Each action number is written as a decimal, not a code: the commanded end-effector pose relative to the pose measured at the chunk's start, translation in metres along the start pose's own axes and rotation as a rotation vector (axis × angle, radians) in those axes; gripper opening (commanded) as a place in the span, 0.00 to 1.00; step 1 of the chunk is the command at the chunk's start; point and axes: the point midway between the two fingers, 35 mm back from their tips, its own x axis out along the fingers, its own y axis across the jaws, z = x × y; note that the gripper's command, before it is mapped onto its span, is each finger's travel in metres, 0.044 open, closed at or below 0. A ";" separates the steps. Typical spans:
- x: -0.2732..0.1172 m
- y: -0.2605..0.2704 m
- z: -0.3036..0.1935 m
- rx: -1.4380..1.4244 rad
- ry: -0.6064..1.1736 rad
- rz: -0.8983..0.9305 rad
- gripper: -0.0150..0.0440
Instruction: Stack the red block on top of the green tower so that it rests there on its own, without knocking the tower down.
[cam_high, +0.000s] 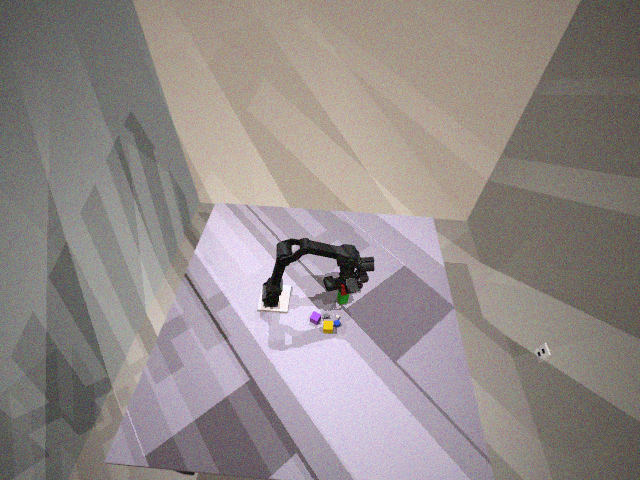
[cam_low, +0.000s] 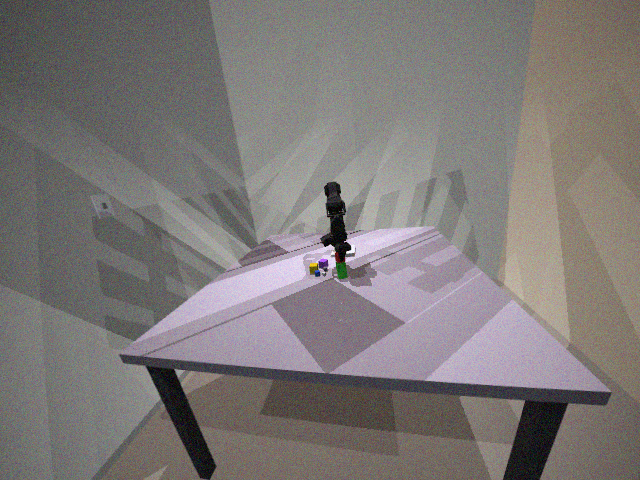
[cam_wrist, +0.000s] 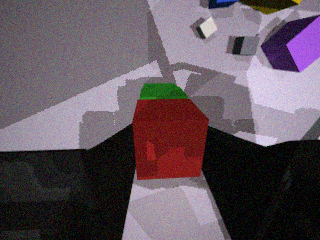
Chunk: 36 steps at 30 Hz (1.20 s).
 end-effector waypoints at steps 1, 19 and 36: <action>0.008 -0.001 0.000 -0.005 -0.003 -0.004 0.25; 0.008 -0.001 0.000 -0.005 -0.003 -0.004 0.25; 0.008 -0.002 0.000 0.000 0.001 -0.007 0.39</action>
